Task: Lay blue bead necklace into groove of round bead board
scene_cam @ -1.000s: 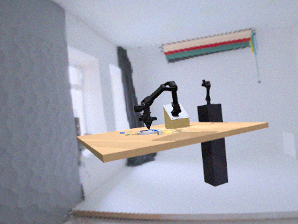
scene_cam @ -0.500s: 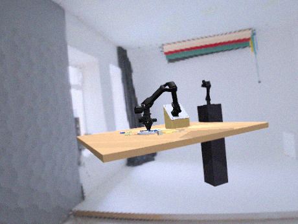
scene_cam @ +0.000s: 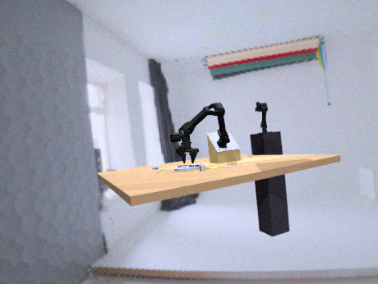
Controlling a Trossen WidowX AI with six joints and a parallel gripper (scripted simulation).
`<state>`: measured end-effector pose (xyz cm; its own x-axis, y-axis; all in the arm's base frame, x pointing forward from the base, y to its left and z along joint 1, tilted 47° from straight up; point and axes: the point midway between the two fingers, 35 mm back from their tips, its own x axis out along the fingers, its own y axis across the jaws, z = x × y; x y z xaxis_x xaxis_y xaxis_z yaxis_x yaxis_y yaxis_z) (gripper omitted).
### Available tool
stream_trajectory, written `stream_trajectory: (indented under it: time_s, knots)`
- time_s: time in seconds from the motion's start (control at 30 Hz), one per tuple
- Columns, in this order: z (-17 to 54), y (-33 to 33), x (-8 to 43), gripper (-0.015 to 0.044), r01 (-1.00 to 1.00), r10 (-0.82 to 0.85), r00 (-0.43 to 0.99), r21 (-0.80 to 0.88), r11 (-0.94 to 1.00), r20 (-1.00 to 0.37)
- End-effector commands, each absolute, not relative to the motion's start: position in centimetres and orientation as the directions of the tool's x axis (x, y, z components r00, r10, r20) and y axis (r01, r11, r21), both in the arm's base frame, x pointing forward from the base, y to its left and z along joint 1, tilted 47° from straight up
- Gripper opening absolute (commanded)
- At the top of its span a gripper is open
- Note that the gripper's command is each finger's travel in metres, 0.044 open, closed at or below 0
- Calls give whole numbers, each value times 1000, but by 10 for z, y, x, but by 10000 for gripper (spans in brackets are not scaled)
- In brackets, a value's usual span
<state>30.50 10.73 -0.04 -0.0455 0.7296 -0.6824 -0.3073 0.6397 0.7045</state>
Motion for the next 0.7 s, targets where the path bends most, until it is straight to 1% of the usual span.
stream_trajectory:
  time_s: [0.0, 0.67]
  knots:
    - [0, 108, 305, 440, -309, 729, -47, 704, 639, -682]
    - [5, 103, 305, 440, -313, 730, -43, 703, 639, -683]
